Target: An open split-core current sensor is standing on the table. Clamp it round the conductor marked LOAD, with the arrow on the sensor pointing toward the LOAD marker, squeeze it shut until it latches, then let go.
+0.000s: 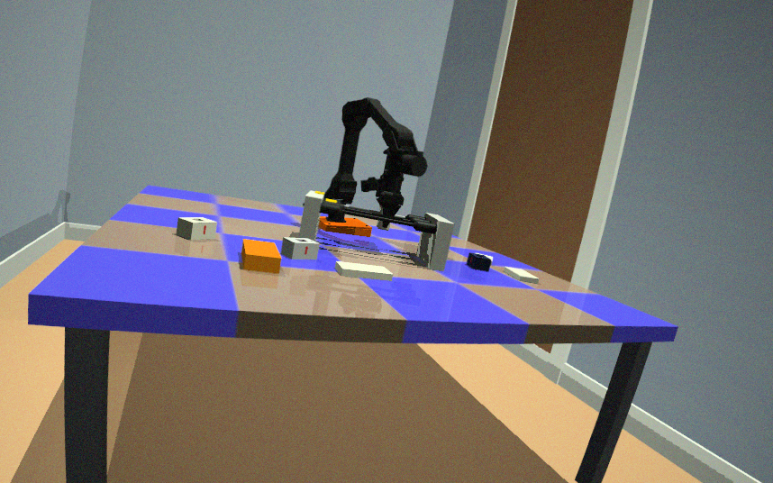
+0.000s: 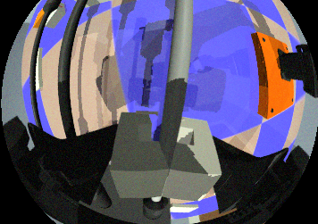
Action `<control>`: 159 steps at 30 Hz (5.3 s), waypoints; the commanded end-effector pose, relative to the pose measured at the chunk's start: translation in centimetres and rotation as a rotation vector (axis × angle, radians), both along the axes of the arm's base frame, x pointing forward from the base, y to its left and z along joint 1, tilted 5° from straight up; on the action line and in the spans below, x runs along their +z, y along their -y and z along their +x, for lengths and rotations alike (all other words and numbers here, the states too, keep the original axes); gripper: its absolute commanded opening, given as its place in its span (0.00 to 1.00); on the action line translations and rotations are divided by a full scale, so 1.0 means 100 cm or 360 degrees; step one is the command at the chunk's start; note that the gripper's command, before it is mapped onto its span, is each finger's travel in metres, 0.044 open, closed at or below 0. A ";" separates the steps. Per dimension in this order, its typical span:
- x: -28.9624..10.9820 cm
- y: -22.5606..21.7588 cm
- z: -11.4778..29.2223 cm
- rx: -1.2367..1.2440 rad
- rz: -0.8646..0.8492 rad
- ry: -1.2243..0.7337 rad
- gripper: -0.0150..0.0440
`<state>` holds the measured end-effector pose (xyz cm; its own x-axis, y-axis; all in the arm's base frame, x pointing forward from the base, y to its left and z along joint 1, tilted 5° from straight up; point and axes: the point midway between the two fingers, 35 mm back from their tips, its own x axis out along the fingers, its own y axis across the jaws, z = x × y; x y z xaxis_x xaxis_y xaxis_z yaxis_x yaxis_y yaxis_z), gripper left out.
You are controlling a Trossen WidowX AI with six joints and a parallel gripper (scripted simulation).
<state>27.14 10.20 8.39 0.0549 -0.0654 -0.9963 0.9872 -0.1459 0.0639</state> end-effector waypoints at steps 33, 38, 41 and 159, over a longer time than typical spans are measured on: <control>0.000 0.000 0.000 0.0000 0.0000 0.0000 0.25; 0.000 0.000 0.000 0.0000 0.0000 0.0000 0.25; 0.000 0.000 0.000 0.0000 0.0000 0.0000 0.25; 0.011 0.000 -0.001 0.0006 -0.0007 -0.0006 0.25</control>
<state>26.96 10.22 9.76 0.0495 -0.0700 -0.9963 0.9882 -0.1415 0.0591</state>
